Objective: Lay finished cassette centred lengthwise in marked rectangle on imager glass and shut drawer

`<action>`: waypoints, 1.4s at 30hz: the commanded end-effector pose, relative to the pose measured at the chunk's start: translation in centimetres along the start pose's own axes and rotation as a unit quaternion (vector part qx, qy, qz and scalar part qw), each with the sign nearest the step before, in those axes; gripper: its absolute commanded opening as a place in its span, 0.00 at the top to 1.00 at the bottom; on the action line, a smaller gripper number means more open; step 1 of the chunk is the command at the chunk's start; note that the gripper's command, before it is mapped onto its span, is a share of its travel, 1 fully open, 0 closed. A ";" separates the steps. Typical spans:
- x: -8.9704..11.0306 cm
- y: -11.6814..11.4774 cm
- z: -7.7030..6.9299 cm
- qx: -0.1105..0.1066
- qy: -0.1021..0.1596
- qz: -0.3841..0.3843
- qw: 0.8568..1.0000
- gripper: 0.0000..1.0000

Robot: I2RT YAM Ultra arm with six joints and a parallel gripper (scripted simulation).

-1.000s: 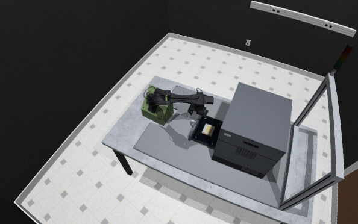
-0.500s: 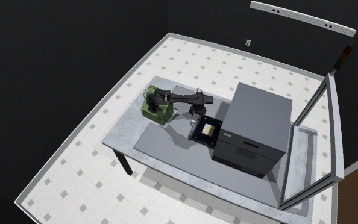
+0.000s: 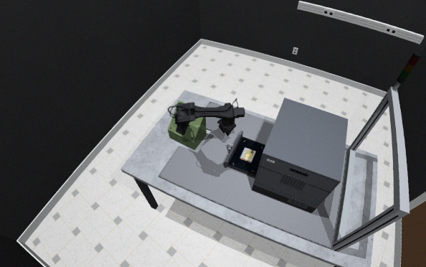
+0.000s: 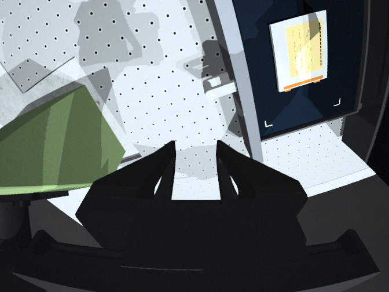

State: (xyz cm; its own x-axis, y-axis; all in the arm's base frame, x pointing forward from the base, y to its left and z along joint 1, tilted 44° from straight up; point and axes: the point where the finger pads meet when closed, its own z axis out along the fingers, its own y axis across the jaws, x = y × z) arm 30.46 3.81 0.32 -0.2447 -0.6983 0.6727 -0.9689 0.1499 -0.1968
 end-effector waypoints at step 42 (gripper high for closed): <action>0.5 2.4 -1.3 0.003 -0.020 0.579 0.815 0.65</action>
State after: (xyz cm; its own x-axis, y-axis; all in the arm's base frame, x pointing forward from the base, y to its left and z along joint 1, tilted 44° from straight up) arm 27.76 4.95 0.99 -0.9893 -0.1199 0.0832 -0.1442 0.7159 -0.6832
